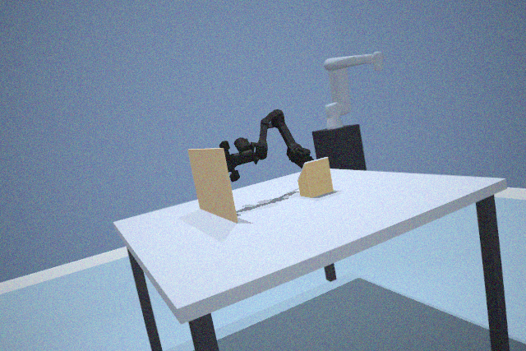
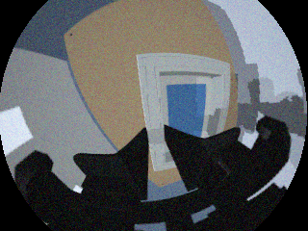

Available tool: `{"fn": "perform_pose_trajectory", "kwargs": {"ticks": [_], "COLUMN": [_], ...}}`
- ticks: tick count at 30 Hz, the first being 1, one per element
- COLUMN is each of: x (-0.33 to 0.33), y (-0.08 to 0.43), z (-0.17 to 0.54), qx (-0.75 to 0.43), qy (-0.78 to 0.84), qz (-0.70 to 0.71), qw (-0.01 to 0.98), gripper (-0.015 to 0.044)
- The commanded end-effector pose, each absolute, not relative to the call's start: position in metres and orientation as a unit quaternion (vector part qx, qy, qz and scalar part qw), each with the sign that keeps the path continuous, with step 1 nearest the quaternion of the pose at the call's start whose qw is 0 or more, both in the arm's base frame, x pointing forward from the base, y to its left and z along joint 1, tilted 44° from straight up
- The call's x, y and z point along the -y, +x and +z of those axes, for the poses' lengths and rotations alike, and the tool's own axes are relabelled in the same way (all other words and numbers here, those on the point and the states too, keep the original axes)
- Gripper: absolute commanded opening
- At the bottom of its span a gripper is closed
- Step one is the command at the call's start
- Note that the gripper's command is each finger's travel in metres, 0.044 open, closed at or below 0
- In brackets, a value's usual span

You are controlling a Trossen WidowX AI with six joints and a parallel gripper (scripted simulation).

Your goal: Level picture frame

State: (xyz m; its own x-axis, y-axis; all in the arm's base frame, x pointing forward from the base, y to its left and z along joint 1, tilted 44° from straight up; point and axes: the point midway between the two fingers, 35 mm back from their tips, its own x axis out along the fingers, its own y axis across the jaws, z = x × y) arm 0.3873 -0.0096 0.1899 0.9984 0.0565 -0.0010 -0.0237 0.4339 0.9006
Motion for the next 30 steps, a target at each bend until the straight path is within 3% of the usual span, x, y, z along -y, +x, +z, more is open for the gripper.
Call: {"fn": "perform_pose_trajectory", "kwargs": {"ticks": [1,30], "x": [0.0063,0.0040], "y": [0.3872,0.3871], "z": [0.1930,0.1908], "qx": [-0.014,-0.014], "qy": [0.533,0.533], "qz": [0.032,0.032], "qw": [0.846,0.845], "gripper": [0.0000,0.0000]}}
